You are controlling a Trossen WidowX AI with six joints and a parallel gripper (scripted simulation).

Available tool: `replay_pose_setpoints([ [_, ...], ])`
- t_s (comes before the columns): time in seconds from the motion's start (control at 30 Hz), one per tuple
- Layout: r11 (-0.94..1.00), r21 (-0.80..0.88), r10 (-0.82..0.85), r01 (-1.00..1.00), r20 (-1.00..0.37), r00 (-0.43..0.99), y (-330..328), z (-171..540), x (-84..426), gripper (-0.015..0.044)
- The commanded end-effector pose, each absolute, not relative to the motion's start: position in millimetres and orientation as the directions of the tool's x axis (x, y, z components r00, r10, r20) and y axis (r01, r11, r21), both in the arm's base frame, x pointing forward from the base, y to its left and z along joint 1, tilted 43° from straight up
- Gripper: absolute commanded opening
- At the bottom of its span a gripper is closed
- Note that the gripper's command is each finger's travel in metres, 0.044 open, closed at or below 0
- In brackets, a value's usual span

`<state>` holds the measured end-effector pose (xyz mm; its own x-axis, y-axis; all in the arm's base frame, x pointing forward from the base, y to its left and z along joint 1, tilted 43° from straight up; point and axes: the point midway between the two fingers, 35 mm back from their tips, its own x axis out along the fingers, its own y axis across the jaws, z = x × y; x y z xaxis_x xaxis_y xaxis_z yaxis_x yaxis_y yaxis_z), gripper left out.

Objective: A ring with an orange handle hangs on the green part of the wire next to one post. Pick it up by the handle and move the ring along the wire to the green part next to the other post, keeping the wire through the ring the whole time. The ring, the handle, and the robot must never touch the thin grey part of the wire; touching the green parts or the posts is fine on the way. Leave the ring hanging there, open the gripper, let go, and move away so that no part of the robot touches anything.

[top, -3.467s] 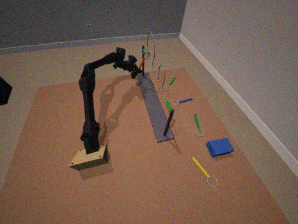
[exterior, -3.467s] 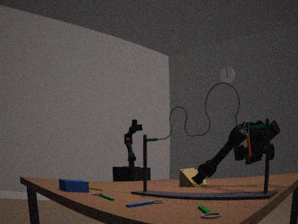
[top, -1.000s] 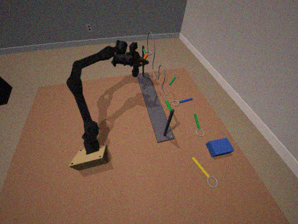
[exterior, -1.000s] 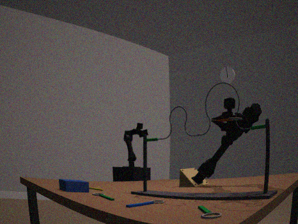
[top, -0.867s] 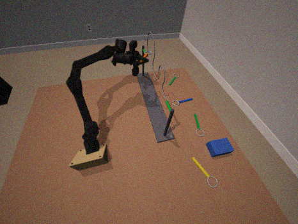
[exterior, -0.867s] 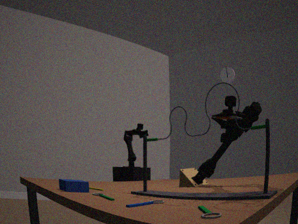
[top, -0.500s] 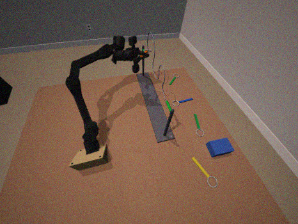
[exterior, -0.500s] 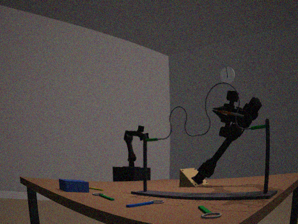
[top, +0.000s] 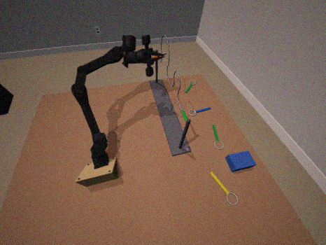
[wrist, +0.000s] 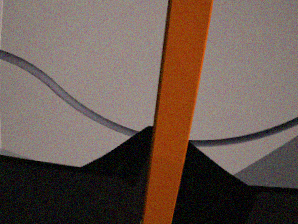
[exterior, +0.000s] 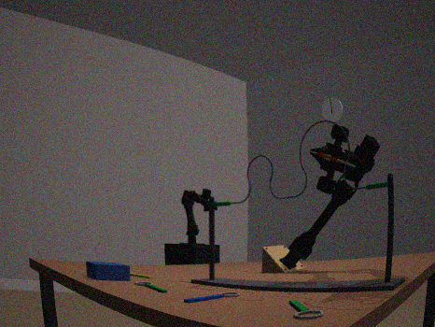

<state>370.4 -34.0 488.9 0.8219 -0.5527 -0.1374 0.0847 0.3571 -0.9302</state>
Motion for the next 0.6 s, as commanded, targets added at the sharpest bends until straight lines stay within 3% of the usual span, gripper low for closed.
replay_pose_setpoints([
  [0.0,0.361,-0.928,-0.549,0.090,-0.133,0.825,-35.0,495.1,369.3,-0.0150],
  [0.57,0.461,-0.881,-0.531,0.106,-0.177,0.828,-34.5,494.8,369.5,-0.0150],
])
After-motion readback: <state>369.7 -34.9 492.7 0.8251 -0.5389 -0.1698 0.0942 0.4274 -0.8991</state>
